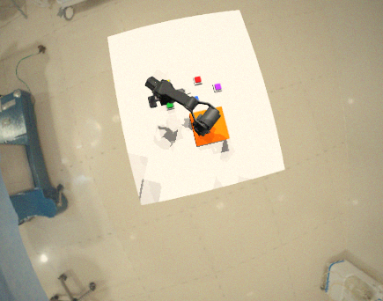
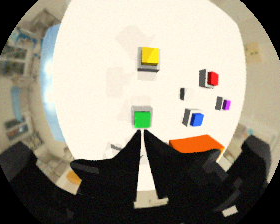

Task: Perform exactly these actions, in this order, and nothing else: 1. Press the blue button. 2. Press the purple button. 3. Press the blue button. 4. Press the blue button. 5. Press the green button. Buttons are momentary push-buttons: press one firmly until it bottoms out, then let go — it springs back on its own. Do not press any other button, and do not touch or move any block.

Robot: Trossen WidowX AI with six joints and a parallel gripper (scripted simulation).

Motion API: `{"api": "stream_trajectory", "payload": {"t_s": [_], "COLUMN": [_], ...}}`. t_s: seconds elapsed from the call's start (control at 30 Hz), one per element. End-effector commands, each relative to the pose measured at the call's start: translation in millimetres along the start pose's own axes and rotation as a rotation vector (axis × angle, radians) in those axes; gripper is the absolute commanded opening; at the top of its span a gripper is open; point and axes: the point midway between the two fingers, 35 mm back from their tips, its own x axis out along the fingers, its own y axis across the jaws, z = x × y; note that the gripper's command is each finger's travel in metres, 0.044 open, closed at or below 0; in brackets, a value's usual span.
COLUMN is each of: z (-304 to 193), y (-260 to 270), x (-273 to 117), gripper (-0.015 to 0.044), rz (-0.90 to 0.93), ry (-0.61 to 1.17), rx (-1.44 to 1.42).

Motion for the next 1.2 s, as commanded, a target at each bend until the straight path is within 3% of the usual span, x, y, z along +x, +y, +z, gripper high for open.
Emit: {"api": "stream_trajectory", "payload": {"t_s": [0.0,1.17], "z": [-6,-7], "y": [-5,-5], "x": [27,61], "gripper": [0.0020,0.0020], "rz": [-0.018,-0.018], "ry": [0.015,0.015], "rx": [0.006,0.006]}}
